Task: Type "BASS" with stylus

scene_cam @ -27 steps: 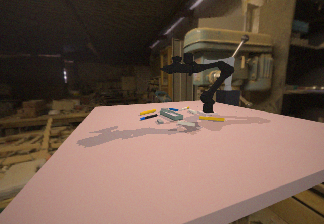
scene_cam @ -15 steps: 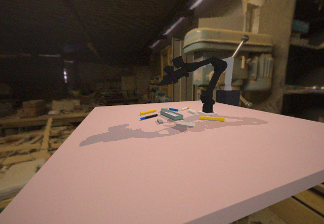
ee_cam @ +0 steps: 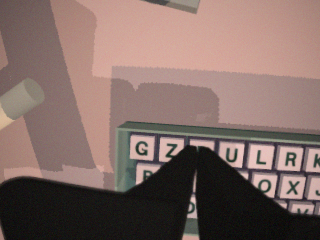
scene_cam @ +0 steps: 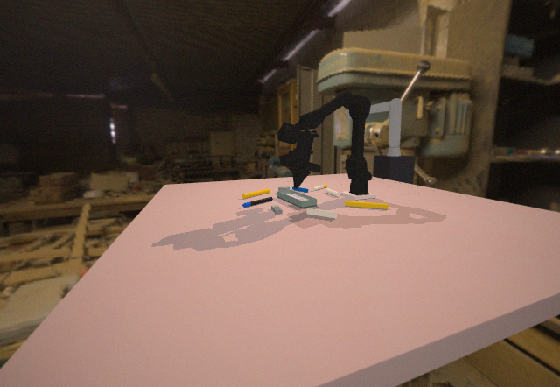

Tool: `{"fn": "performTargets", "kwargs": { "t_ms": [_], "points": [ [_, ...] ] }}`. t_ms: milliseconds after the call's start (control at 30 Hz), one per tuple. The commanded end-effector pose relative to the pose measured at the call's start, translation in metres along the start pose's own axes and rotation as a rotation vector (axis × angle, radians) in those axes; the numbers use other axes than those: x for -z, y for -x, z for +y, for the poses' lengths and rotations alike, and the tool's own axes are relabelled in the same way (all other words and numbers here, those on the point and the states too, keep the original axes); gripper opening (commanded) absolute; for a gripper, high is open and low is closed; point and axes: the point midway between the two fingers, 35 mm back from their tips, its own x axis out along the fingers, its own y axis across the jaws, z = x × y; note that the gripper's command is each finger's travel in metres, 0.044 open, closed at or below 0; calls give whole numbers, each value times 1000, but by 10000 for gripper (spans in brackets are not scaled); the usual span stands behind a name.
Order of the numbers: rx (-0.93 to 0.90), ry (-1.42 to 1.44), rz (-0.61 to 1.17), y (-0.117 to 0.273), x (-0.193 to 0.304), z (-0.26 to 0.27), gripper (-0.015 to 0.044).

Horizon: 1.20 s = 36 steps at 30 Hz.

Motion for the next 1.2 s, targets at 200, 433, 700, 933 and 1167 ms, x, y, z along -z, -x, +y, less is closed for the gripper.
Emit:
{"fn": "performTargets", "kwargs": {
  "t_ms": [200, 433, 700, 933, 1167],
  "points": [
    [7, 51, 231, -16, 27, 10, 0],
    [7, 51, 231, -16, 27, 10, 0],
    [12, 52, 231, -16, 24, -53, 0],
    [12, 52, 231, -16, 24, -55, 0],
    [12, 52, 231, -16, 23, -63, 0]
  ]
}}
